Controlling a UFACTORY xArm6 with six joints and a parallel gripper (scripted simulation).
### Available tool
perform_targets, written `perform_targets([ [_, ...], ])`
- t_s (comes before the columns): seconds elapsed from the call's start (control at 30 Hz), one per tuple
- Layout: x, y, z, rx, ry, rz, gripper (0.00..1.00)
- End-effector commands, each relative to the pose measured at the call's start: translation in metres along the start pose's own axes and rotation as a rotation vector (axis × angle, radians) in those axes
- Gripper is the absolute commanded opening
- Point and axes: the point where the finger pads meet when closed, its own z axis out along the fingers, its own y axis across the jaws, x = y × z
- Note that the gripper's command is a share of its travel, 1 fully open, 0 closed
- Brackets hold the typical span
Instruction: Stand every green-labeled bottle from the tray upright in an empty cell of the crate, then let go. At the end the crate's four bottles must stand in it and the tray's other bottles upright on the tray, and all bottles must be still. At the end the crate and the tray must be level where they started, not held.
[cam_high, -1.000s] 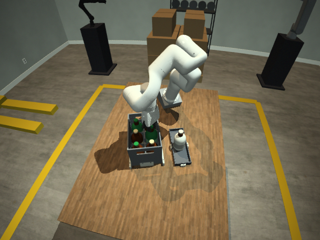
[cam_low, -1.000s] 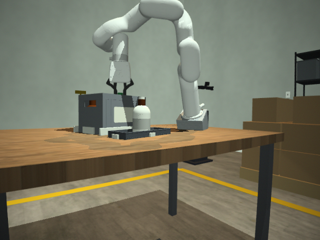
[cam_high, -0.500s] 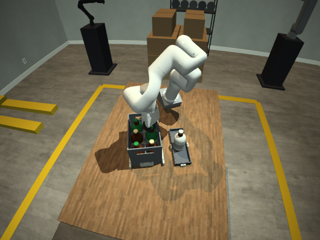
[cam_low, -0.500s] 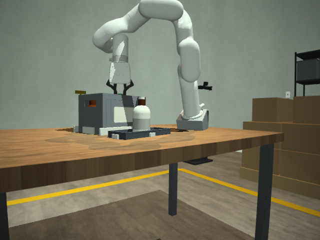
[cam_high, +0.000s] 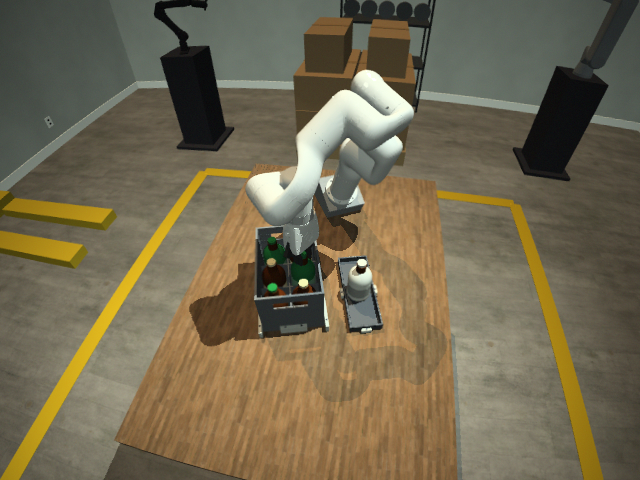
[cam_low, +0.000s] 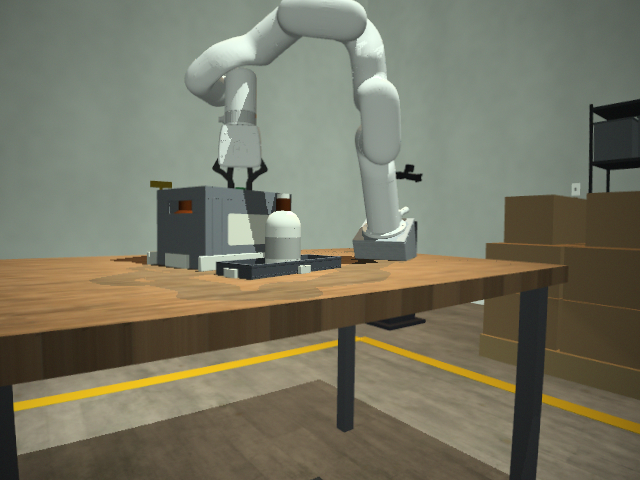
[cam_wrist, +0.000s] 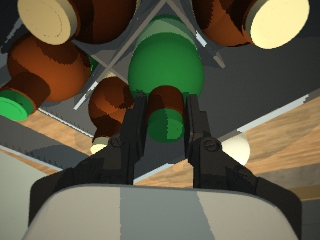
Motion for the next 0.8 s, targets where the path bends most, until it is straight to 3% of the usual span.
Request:
perform_targets([
  [0.0, -0.0002, -0.0009, -0.0010, 0.003, 0.000, -0.001, 0.00],
  [0.77, -0.0003, -0.0009, 0.0037, 0.003, 0.000, -0.001, 0.00],
])
